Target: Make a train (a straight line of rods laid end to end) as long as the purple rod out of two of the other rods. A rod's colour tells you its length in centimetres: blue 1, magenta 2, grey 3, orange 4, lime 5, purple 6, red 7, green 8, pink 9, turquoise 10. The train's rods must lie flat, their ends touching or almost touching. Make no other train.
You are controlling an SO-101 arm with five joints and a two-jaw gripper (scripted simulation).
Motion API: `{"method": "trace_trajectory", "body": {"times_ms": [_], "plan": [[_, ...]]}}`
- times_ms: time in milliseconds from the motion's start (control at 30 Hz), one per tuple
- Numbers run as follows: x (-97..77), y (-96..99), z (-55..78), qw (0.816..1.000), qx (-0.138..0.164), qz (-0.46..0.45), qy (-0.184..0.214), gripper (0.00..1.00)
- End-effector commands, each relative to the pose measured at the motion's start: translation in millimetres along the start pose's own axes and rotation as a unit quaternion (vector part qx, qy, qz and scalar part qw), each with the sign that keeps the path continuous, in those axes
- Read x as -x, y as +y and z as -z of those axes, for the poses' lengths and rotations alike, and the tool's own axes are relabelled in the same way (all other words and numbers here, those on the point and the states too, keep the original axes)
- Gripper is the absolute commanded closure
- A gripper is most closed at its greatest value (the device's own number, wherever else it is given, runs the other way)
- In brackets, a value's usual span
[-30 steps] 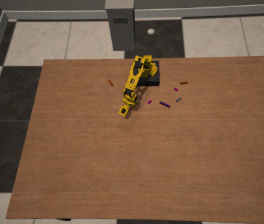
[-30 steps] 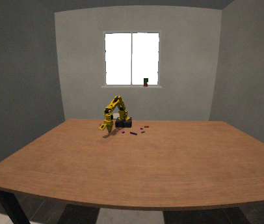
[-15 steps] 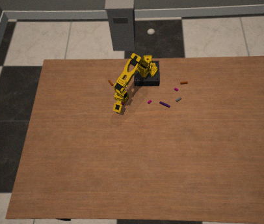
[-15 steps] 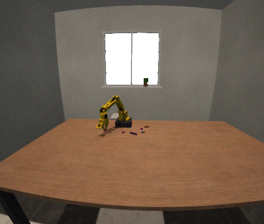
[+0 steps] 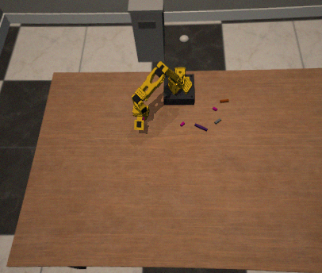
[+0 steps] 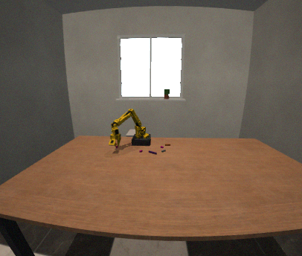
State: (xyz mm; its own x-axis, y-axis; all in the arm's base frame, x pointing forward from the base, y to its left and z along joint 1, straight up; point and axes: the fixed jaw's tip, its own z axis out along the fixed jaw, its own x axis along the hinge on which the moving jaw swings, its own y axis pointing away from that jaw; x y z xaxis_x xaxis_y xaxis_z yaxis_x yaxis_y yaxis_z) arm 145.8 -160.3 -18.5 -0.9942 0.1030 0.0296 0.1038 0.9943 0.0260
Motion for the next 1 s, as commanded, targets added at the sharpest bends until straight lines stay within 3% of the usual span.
{"method": "trace_trajectory", "body": {"times_ms": [0, 233, 900, 967], "plan": [[-8.6, -8.9, 1.5, 1.000, -0.005, 0.023, -0.007, 1.00], [-19.5, -17.5, 1.0, 0.998, -0.006, 0.056, -0.008, 1.00], [-26.6, -22.6, 0.7, 0.997, -0.006, 0.077, -0.008, 1.00], [-28.1, -28.8, 7.4, 0.997, -0.020, 0.072, -0.018, 1.00]]}}
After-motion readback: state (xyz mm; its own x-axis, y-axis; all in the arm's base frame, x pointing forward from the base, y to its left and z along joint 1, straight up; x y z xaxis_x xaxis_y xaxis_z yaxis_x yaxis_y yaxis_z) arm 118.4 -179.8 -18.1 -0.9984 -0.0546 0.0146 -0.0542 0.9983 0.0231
